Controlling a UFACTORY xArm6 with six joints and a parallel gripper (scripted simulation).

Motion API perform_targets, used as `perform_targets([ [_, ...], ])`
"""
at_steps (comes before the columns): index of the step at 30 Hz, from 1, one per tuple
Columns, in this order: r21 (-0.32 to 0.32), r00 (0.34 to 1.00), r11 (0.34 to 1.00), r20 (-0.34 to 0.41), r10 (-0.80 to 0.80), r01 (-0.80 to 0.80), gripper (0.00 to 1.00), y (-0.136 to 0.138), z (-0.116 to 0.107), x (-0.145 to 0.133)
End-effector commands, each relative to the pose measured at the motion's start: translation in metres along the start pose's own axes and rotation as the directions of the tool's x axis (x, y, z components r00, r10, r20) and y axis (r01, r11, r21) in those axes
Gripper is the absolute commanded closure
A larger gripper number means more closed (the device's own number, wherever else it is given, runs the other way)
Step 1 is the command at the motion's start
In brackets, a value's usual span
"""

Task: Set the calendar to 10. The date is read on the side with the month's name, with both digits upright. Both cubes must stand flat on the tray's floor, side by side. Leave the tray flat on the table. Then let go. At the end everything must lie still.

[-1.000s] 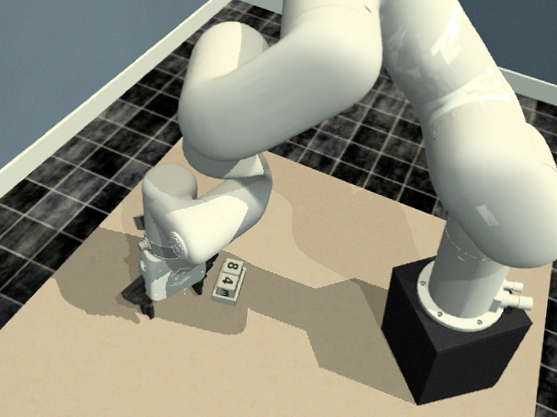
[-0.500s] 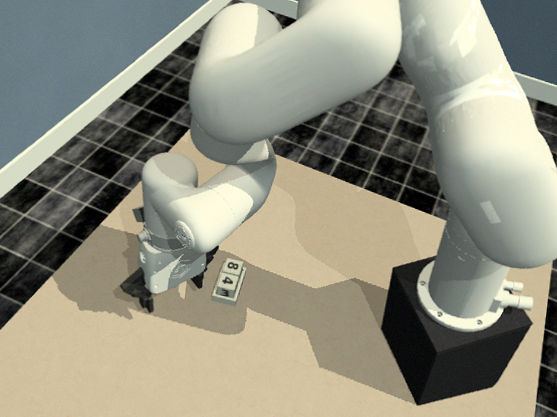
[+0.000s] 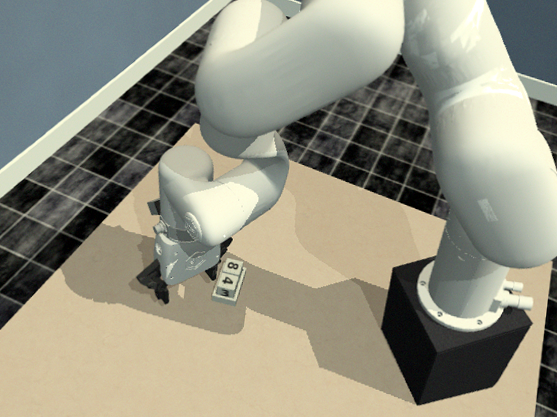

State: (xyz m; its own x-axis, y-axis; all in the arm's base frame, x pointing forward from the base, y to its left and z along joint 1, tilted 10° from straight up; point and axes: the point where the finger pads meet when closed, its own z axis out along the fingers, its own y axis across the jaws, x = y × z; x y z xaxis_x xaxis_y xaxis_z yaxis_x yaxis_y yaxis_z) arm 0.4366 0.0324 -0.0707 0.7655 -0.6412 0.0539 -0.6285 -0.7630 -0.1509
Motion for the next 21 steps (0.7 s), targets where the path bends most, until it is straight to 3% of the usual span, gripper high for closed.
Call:
perform_targets([
  [1, 0.01, 1.0, 1.0, -0.003, -0.001, 0.001, 0.0, 0.003, -0.001, 0.001],
  [21, 0.01, 1.0, 1.0, -0.003, -0.001, 0.001, 0.0, 0.057, 0.0, 0.004],
])
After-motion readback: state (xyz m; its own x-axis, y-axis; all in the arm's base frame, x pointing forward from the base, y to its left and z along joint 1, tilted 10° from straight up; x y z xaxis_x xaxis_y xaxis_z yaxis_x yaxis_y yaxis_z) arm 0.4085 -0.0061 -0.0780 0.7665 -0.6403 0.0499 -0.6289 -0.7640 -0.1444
